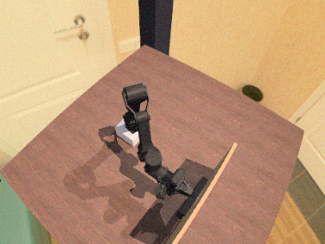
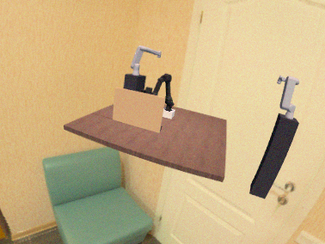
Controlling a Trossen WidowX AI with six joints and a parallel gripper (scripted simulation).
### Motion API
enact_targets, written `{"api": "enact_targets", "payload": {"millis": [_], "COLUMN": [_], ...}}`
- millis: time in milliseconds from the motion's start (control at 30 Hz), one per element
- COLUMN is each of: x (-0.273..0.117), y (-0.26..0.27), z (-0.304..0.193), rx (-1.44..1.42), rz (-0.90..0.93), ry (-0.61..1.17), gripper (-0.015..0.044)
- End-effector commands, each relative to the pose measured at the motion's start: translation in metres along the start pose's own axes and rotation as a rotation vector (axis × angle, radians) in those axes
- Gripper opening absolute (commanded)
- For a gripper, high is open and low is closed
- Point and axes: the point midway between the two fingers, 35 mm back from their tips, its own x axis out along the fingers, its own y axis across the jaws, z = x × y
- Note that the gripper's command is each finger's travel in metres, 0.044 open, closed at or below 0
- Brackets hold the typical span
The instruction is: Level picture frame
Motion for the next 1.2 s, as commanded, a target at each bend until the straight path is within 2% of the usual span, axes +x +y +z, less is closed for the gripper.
{"api": "enact_targets", "payload": {"millis": [0, 100, 433, 600, 767, 833, 1000, 1167], "x": [0.0, 0.0, 0.0, -0.009, -0.081, -0.098, -0.099, -0.138], "y": [0.0, 0.0, 0.0, 0.0, -0.004, -0.005, 0.0, 0.019], "z": [0.0, 0.0, 0.0, 0.002, 0.004, 0.001, 0.006, 0.003], "rx": [0.015, 0.042, 0.024, 0.01, -0.094, -0.121, -0.119, -0.187], "rz": [0.0, 0.0, 0.0, -0.001, -0.008, -0.009, -0.008, -0.012], "ry": [0.0, 0.0, 0.0, 0.0, 0.004, 0.006, -0.01, -0.003], "gripper": [0.0, 0.0, 0.026, 0.026, 0.026, 0.026, 0.026, 0.026]}}
